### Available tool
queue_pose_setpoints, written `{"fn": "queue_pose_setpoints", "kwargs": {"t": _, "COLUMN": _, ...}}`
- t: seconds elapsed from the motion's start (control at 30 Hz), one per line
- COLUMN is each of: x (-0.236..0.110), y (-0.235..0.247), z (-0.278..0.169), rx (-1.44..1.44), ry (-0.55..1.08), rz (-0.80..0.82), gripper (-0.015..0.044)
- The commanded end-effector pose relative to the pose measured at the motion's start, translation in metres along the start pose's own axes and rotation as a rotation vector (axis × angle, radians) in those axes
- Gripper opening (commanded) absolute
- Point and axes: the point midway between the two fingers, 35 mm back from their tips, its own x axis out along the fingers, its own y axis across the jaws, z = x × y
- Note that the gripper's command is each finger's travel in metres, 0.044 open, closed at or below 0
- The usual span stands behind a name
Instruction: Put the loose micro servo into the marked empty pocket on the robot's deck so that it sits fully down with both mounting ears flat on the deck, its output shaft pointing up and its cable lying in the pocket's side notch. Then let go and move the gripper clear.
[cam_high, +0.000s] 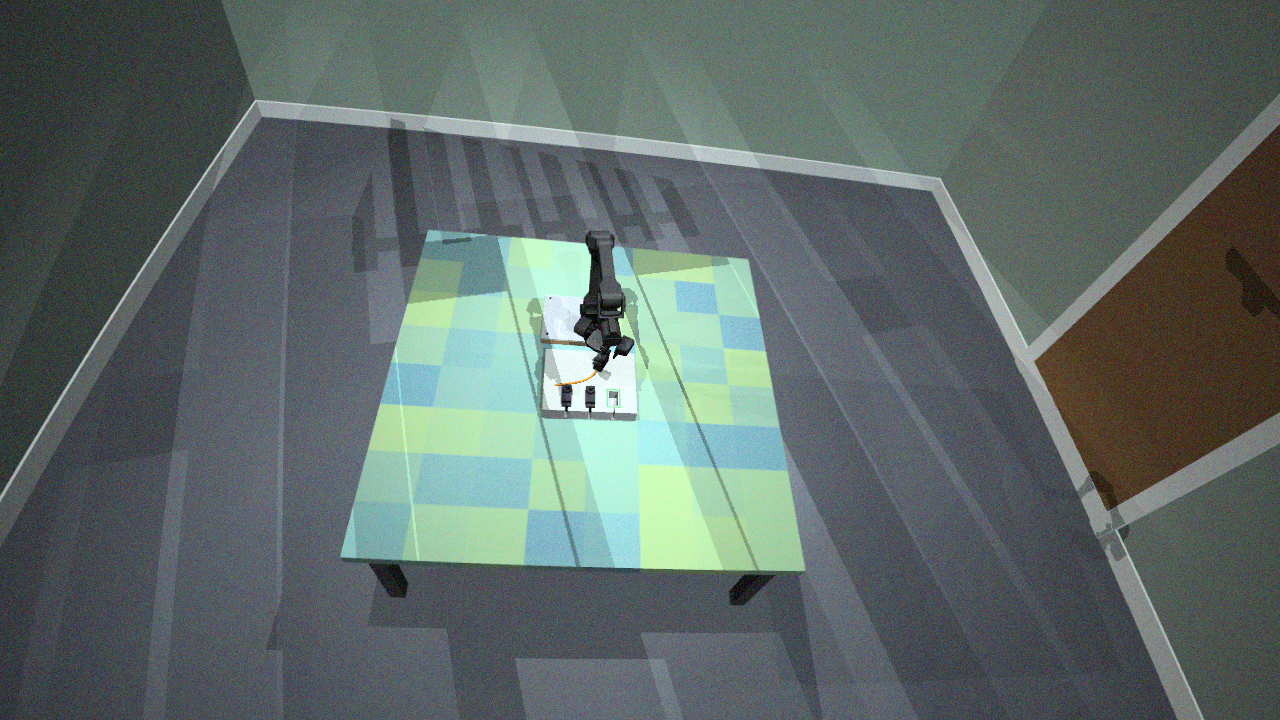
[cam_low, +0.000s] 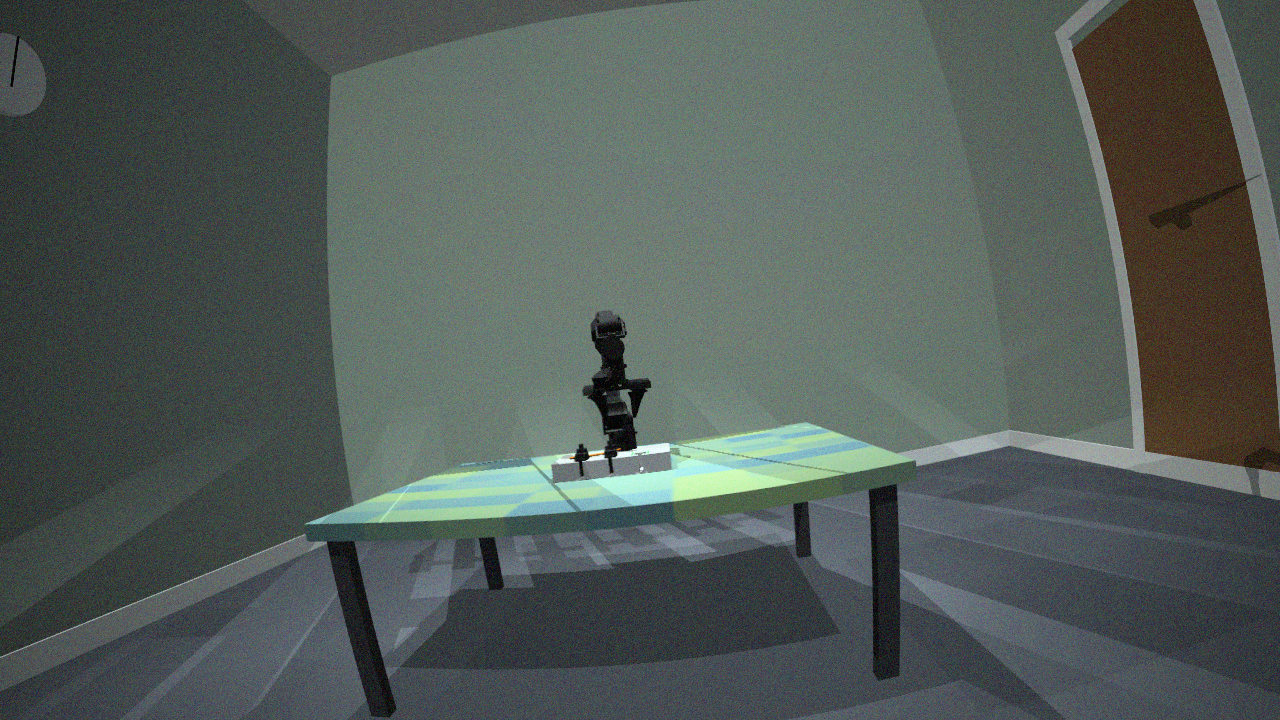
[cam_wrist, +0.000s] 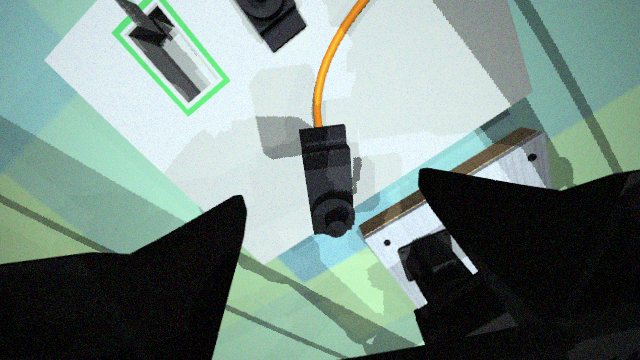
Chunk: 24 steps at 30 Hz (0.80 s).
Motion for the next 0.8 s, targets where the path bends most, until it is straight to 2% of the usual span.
{"fn": "queue_pose_setpoints", "kwargs": {"t": 0.0, "x": 0.017, "y": -0.001, "z": -0.002, "rx": 0.009, "ry": 0.012, "rz": -0.001, "gripper": 0.044}}
{"fn": "queue_pose_setpoints", "kwargs": {"t": 0.7, "x": 0.041, "y": -0.001, "z": -0.002, "rx": 0.009, "ry": 0.012, "rz": -0.001, "gripper": 0.044}}
{"fn": "queue_pose_setpoints", "kwargs": {"t": 0.77, "x": 0.041, "y": -0.001, "z": -0.002, "rx": 0.009, "ry": 0.012, "rz": -0.001, "gripper": 0.0387}}
